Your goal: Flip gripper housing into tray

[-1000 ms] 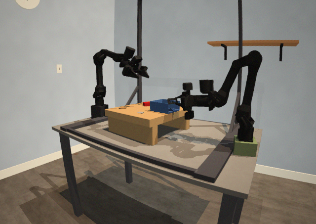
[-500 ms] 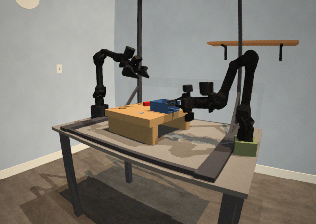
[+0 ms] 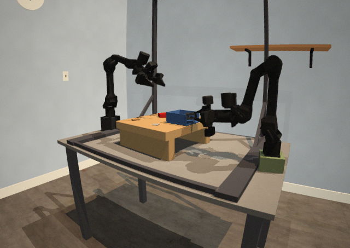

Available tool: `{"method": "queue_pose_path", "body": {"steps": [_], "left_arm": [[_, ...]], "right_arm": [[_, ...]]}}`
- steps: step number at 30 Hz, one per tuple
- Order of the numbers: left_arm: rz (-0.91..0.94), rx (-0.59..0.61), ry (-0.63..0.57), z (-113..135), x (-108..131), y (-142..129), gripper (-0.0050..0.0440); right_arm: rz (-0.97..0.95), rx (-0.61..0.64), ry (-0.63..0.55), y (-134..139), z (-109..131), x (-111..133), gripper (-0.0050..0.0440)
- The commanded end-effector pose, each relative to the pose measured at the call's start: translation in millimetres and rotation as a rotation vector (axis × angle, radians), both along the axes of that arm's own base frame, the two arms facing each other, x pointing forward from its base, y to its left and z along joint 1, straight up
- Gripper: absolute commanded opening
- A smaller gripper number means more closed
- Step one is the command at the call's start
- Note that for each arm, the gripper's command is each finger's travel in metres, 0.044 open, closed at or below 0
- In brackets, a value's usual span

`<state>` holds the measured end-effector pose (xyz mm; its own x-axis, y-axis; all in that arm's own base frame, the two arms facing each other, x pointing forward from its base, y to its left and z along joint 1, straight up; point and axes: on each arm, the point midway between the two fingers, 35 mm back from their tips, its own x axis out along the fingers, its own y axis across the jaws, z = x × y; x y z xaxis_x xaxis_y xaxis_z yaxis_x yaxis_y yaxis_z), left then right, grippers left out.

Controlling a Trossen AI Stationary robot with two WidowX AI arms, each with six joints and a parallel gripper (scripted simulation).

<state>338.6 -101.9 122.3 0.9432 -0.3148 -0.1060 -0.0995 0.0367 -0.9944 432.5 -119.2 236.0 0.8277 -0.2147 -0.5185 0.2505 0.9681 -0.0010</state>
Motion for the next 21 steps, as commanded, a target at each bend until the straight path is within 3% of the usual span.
{"method": "queue_pose_path", "body": {"steps": [1, 21], "left_arm": [[-0.005, -0.008, -0.018, 3.7, 1.1, -0.9, 0.0118], [-0.005, -0.008, -0.017, -2.7, 0.4, -0.7, 0.0128]], "right_arm": [[0.005, -0.006, -0.023, 0.5, 10.1, 0.6, 0.0440], [0.005, -0.006, -0.023, 0.5, 10.1, 0.6, 0.0440]]}}
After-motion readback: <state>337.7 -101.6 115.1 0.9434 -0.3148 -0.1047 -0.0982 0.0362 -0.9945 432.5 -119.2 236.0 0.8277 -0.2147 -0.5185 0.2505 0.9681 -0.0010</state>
